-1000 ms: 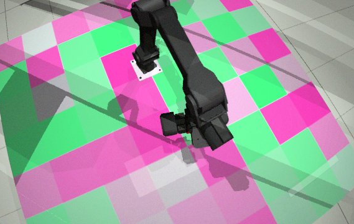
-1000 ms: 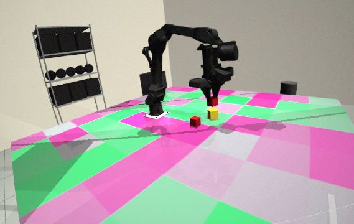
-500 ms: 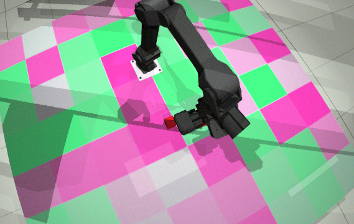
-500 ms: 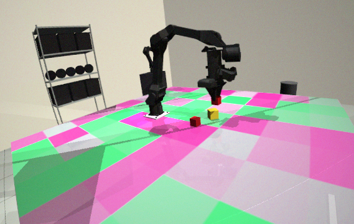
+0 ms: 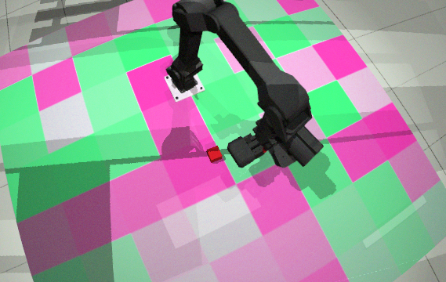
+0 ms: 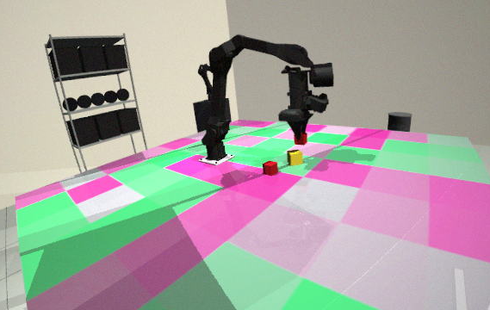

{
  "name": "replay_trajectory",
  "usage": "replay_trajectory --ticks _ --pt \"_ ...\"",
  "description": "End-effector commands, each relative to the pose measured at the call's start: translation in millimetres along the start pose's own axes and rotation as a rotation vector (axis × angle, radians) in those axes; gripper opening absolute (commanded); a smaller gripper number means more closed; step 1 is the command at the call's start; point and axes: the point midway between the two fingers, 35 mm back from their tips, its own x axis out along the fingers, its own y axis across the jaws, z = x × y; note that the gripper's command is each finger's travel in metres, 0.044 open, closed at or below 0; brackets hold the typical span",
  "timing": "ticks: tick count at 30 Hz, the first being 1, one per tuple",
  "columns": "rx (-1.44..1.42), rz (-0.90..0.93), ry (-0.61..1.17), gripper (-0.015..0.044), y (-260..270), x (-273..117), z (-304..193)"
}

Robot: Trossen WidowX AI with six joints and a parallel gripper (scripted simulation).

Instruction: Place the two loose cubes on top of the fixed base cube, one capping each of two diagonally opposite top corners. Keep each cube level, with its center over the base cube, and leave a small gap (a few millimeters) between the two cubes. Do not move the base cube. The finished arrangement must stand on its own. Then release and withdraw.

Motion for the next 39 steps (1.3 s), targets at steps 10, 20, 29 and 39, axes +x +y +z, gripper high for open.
replay_trajectory --ticks 10,20,29,39 --pt "-0.007 -0.003 0.002 0.0105 0.3 15.0 0.1" --pt "-0.008 -0.003 0.002 0.0105 0.5 27.0 -0.2" --pt "-0.007 -0.003 0.002 0.0105 0.5 28.1 -0.2" --pt "-0.006 -0.003 0.002 0.0105 0.5 28.4 -0.2"
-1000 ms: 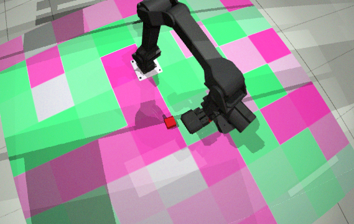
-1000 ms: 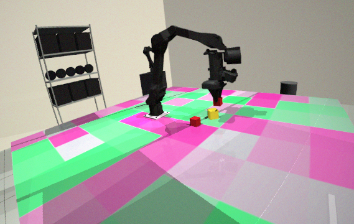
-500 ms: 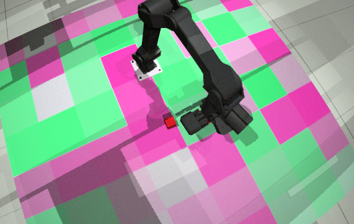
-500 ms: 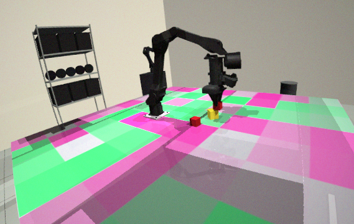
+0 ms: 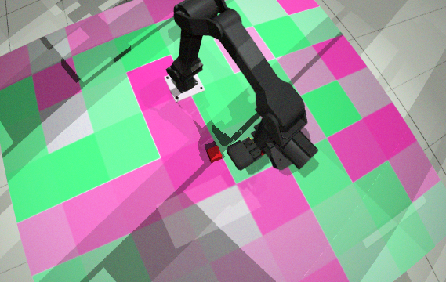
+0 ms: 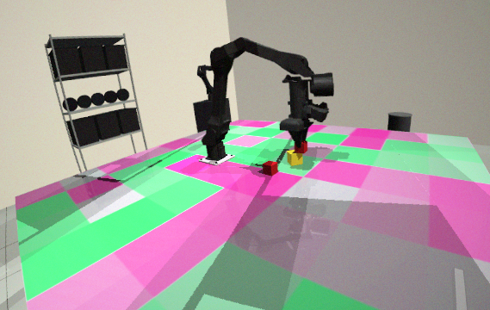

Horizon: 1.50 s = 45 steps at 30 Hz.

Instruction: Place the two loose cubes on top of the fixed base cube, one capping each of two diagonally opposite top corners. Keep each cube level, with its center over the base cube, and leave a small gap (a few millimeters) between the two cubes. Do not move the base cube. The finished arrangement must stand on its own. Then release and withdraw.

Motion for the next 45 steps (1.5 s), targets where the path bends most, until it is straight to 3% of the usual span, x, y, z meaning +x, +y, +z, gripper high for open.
replay_trajectory --ticks 1,7,11,34,35,37,45 --pt "-0.003 -0.003 0.001 0.0105 -0.3 1.0 -0.1" --pt "-0.003 -0.003 0.001 0.0105 -0.3 1.0 -0.1" --pt "-0.003 -0.003 0.001 0.0205 -0.3 1.0 -0.1" --pt "0.000 0.000 0.001 0.0205 0.1 -30.1 -0.1" --pt "-0.007 0.000 0.001 0.0231 -0.5 -27.5 -0.3" --pt "-0.065 -0.001 0.001 0.0265 -5.5 -29.3 -2.0" --pt "-0.417 -0.004 0.003 0.0265 -34.4 -39.6 -14.2"
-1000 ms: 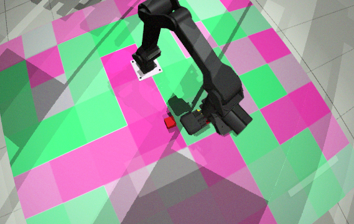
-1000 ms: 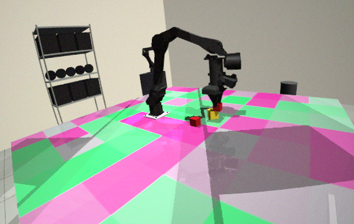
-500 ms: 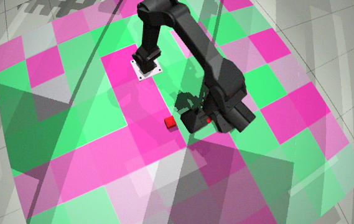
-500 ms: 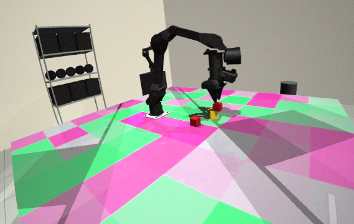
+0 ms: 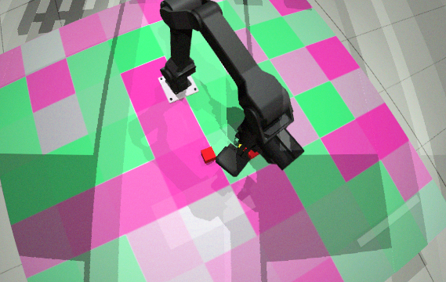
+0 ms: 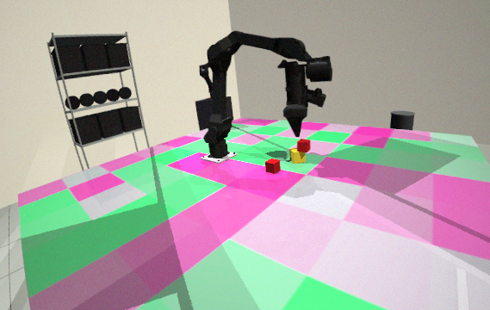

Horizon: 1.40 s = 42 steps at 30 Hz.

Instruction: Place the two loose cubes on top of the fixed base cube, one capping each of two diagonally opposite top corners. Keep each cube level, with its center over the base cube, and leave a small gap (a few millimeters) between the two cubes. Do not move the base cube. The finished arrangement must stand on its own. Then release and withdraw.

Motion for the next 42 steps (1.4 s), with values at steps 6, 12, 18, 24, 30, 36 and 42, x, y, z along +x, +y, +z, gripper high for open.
replay_trajectory --ticks 6,12,18,24,30,36,42 --pt "-0.370 0.000 0.008 0.0265 -22.3 -9.5 -25.4" --pt "-0.634 0.000 0.010 0.0265 -36.1 -16.2 -42.9" --pt "-0.898 0.001 0.013 0.0265 -47.9 -22.4 -61.1" --pt "-1.095 0.002 0.015 0.0265 -55.4 -26.6 -75.0" --pt "-1.095 0.002 0.015 0.0265 -55.6 -22.3 -74.6" --pt "-1.095 0.002 0.015 0.0265 -56.3 18.8 -74.2" --pt "-1.095 0.002 0.015 0.0265 -55.7 35.5 -75.8"
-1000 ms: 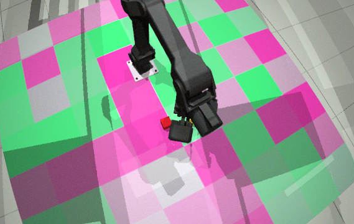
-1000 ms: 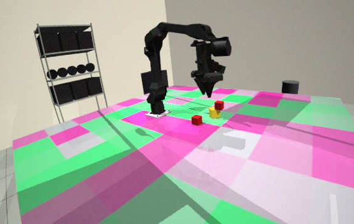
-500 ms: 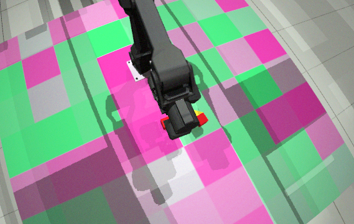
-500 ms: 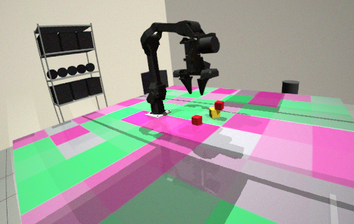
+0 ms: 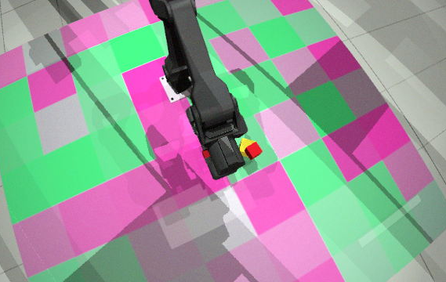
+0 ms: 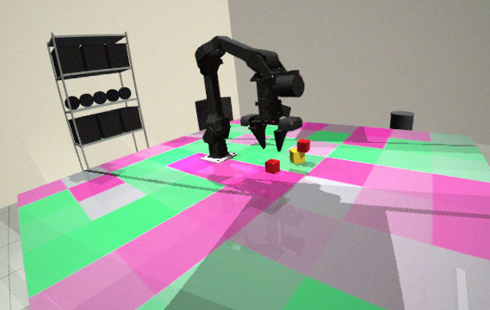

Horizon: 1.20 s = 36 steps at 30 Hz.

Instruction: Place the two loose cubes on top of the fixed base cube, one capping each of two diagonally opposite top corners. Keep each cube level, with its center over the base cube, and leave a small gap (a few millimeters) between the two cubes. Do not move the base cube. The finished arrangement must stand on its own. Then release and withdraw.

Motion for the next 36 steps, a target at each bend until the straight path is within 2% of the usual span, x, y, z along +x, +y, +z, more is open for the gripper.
replay_trajectory --ticks 1,31,36 --pt "-0.004 0.001 0.003 0.0265 0.3 6.7 -0.5" --pt "-0.004 0.001 0.003 0.0265 0.5 53.7 -0.6" --pt "-0.004 0.001 0.003 0.0134 0.5 53.7 -0.6"
